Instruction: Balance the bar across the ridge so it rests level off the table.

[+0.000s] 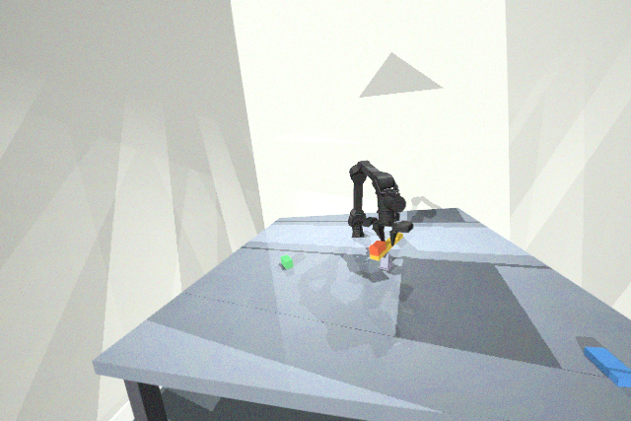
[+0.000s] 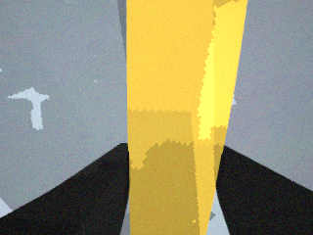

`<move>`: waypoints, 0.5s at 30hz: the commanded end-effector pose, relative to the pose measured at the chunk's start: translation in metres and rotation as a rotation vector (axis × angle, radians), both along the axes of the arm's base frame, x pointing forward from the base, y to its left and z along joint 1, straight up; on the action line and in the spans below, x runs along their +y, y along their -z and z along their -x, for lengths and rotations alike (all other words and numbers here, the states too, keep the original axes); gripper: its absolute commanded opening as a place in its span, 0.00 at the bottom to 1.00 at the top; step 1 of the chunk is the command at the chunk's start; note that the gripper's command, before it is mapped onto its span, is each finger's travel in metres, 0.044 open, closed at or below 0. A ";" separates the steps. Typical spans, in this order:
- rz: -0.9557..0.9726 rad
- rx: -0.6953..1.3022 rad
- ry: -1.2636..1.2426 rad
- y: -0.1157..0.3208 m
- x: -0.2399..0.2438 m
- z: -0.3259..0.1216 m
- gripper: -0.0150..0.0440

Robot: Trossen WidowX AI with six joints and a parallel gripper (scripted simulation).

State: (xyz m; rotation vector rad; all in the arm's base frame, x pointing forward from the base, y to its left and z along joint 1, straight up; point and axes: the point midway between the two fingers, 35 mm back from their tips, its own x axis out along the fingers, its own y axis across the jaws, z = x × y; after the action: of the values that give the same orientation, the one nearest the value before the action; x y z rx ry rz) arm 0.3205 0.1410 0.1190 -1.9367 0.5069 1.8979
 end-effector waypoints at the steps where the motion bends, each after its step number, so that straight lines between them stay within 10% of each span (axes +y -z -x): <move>1: -0.002 -0.002 -0.003 0.000 0.000 0.000 0.25; 15: -0.002 -0.002 -0.003 0.001 0.000 0.000 0.25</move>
State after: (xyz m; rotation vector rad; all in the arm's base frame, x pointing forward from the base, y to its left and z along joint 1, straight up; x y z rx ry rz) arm 0.3205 0.1409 0.1180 -1.9370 0.5065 1.8971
